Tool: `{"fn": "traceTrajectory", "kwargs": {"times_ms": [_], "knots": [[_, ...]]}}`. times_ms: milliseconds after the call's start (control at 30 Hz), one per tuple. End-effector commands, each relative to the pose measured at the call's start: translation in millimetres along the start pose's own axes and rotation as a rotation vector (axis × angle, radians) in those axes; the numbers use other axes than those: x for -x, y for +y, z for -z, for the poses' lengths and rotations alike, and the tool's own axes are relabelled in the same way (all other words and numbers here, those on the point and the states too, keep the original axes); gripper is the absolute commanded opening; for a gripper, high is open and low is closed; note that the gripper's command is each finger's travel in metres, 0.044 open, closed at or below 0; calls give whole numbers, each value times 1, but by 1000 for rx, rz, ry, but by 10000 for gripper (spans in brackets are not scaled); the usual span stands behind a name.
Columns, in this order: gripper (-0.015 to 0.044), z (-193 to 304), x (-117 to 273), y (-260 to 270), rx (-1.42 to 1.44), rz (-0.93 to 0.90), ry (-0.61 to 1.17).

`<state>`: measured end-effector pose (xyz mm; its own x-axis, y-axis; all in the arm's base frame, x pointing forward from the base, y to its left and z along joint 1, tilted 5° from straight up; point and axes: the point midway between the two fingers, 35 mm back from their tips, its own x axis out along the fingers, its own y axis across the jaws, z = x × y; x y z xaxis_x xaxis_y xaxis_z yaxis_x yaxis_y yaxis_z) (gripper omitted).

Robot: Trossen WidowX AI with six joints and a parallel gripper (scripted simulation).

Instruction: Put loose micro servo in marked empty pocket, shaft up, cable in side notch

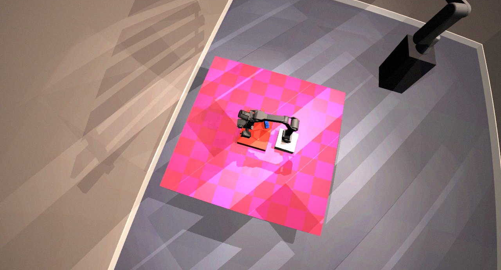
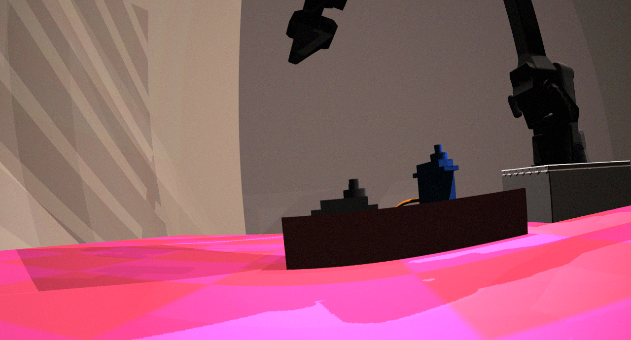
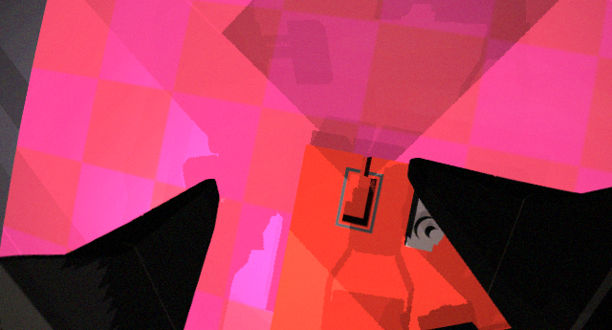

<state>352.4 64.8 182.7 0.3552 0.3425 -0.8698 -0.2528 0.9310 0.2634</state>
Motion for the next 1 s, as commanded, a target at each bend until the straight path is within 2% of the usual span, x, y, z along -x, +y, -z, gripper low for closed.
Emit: {"fn": "traceTrajectory", "kwargs": {"times_ms": [0, 967], "knots": [[440, 15, 2, -18, -117, 43, 25], [440, 145, 23, -125, -1030, 370, 186]]}}
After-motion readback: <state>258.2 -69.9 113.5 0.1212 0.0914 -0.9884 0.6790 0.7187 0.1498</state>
